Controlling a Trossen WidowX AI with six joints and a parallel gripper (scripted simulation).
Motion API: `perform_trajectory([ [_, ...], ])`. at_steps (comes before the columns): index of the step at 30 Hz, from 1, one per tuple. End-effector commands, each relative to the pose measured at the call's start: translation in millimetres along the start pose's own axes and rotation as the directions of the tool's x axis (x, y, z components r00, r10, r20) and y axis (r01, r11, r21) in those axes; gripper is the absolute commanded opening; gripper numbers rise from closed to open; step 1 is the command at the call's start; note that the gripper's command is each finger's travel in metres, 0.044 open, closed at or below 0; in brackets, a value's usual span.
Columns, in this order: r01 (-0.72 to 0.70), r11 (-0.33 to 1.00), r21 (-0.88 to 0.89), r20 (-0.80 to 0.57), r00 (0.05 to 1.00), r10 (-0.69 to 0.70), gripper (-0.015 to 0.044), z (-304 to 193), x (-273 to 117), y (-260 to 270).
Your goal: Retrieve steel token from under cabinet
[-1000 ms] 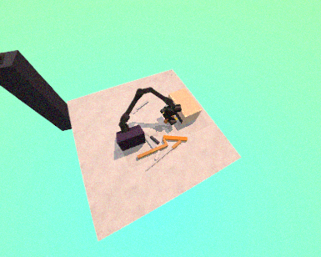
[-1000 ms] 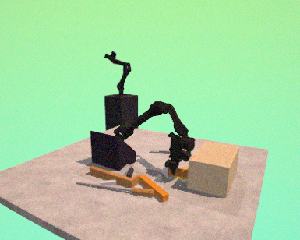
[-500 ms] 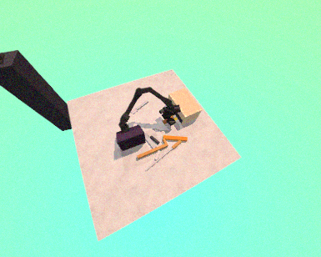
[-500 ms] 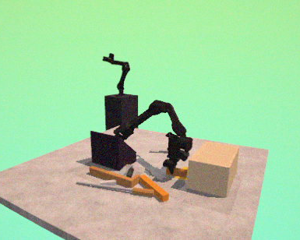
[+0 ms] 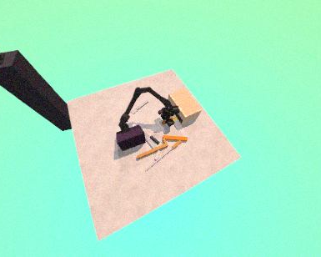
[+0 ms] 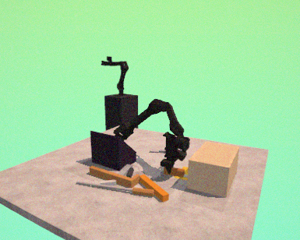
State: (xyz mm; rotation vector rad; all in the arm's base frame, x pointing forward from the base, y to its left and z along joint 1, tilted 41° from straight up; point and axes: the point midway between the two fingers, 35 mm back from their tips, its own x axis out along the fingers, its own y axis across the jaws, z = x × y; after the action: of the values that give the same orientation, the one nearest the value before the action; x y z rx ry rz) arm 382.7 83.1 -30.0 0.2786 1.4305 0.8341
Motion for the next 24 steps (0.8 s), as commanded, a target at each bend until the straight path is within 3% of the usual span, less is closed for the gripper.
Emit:
perform_trajectory([
  [1, -0.002, 1.000, -0.004, 0.001, 1.000, 0.002, 0.0000, -5.1, 0.8, 0.3],
  [24, -0.002, 1.000, -0.003, -0.001, 1.000, 0.002, 0.0000, -28.5, 1.1, -0.9],
])
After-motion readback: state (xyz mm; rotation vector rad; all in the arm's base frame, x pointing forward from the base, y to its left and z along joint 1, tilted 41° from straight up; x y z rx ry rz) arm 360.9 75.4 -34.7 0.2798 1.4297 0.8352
